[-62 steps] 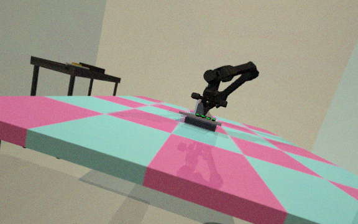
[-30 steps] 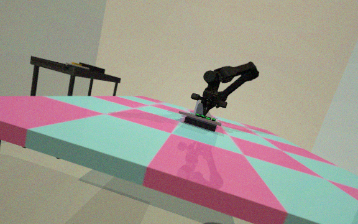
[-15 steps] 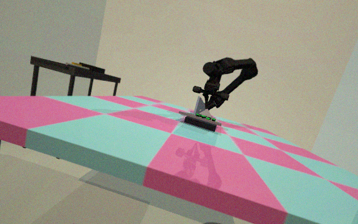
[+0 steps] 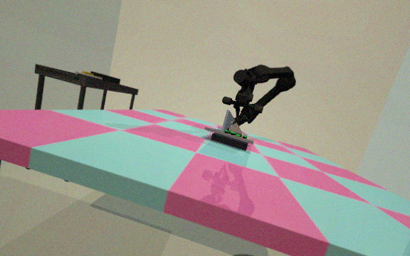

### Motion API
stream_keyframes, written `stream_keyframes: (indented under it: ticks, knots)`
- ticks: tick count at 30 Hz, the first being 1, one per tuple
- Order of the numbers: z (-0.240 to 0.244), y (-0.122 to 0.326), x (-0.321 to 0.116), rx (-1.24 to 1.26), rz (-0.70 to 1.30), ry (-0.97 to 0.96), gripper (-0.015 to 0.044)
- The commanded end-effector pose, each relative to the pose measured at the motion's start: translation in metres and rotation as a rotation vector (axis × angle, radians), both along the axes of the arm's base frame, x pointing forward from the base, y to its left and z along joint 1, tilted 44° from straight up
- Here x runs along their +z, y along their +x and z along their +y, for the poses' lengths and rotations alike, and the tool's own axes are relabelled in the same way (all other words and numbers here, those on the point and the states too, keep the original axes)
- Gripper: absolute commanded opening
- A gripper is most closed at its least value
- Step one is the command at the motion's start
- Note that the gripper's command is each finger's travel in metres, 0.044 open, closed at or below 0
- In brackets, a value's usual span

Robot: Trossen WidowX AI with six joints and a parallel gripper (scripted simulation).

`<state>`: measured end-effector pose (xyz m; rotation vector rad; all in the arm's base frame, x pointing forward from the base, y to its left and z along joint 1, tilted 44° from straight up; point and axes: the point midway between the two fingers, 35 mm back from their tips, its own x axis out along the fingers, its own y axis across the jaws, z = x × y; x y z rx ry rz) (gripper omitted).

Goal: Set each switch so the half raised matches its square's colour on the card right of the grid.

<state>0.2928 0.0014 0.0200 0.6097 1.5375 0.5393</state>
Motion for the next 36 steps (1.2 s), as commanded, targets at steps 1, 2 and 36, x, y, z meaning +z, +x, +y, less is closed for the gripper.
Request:
stream_keyframes:
  ticks: [1, 2, 36]
  knots:
    - [0.016, -0.005, -0.015, 0.015, 0.025, 0.008, 0.0000]
    - [0.016, -0.005, -0.015, 0.015, 0.025, 0.008, 0.0000]
    - [0.032, -0.005, -0.033, 0.015, 0.025, 0.009, 0.0000]
